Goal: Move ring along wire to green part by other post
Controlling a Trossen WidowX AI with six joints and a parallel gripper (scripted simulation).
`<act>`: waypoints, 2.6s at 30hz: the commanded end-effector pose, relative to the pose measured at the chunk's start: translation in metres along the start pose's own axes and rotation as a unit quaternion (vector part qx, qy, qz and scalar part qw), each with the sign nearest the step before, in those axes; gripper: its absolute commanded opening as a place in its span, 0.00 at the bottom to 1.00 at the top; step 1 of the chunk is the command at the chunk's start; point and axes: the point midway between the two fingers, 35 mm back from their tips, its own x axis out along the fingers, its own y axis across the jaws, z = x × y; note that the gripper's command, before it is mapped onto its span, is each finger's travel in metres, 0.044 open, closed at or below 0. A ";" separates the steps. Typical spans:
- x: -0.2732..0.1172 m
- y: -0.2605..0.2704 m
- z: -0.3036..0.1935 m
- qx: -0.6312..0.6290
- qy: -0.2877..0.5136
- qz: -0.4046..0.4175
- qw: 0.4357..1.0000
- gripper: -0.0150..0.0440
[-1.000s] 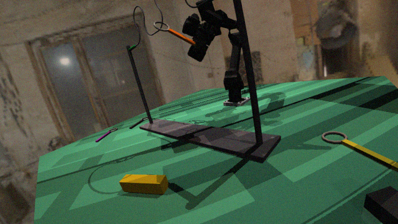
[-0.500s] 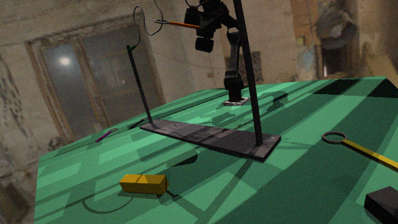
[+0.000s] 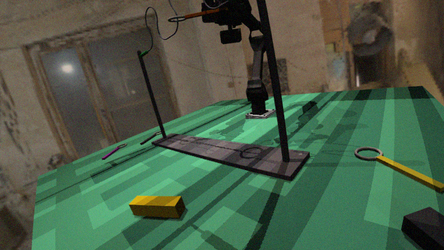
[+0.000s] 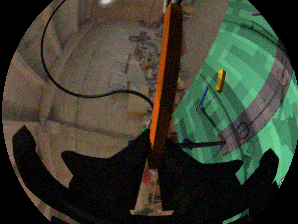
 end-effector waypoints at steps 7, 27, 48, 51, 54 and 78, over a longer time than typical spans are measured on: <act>-0.006 0.039 0.004 0.103 0.014 0.059 0.993 0.00; -0.023 0.085 0.024 0.229 0.030 0.129 0.965 0.00; -0.026 0.090 0.027 0.176 0.023 0.100 0.979 0.00; -0.026 0.089 0.027 0.161 0.021 0.091 0.983 0.00; -0.025 0.088 0.027 0.145 0.019 0.082 0.986 0.00; -0.023 0.077 0.024 0.012 0.003 0.008 1.000 0.00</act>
